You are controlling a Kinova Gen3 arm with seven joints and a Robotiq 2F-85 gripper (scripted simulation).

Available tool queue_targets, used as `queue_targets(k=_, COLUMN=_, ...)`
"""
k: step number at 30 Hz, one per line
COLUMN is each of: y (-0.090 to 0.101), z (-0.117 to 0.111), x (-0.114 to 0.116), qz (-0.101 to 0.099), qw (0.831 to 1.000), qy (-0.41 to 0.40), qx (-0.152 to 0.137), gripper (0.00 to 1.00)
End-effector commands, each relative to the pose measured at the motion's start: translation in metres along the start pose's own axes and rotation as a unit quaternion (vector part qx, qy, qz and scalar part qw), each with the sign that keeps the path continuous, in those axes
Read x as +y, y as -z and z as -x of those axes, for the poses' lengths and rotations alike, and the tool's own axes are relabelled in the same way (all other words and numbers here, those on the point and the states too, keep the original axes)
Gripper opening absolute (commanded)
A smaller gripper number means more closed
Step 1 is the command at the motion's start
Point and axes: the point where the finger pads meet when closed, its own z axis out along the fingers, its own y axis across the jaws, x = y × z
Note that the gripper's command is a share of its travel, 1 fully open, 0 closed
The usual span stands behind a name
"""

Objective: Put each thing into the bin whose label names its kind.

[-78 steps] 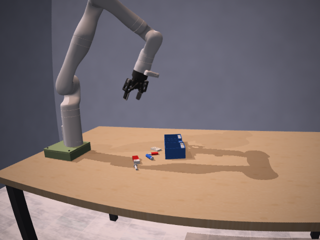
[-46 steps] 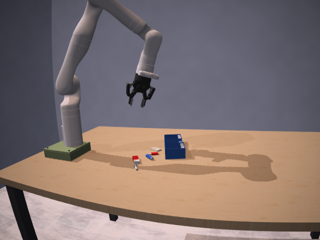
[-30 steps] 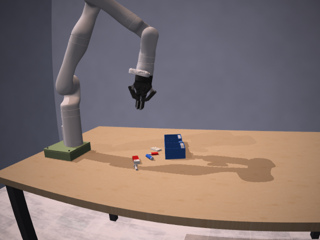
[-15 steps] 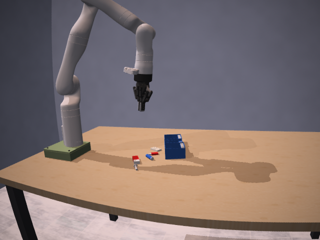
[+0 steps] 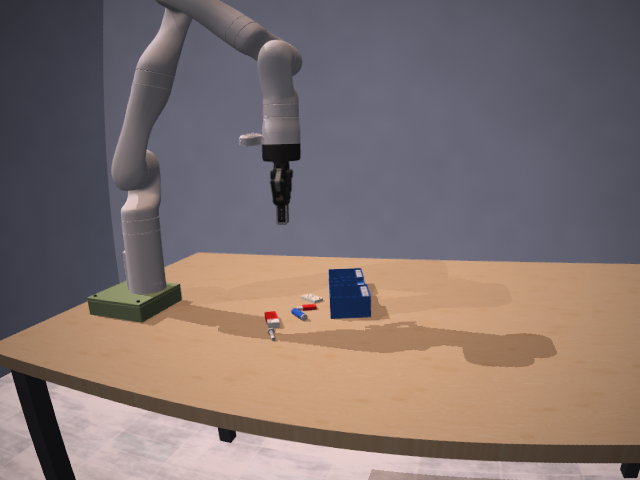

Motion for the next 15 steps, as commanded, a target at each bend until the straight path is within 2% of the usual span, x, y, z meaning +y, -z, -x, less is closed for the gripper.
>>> queue_targets(k=1, y=0.0038, z=0.0004, x=-0.0117, qz=-0.007, qw=0.999, qy=-0.053, qx=-0.009, gripper=0.09)
queue_targets(k=4, y=0.0038, z=0.0004, x=-0.0121, qz=-0.012, qw=0.993, qy=-0.118, qx=-0.018, gripper=0.09)
queue_targets(k=15, y=0.0038, z=0.0004, x=-0.0121, qz=-0.012, qw=0.993, qy=-0.118, qx=-0.018, gripper=0.09)
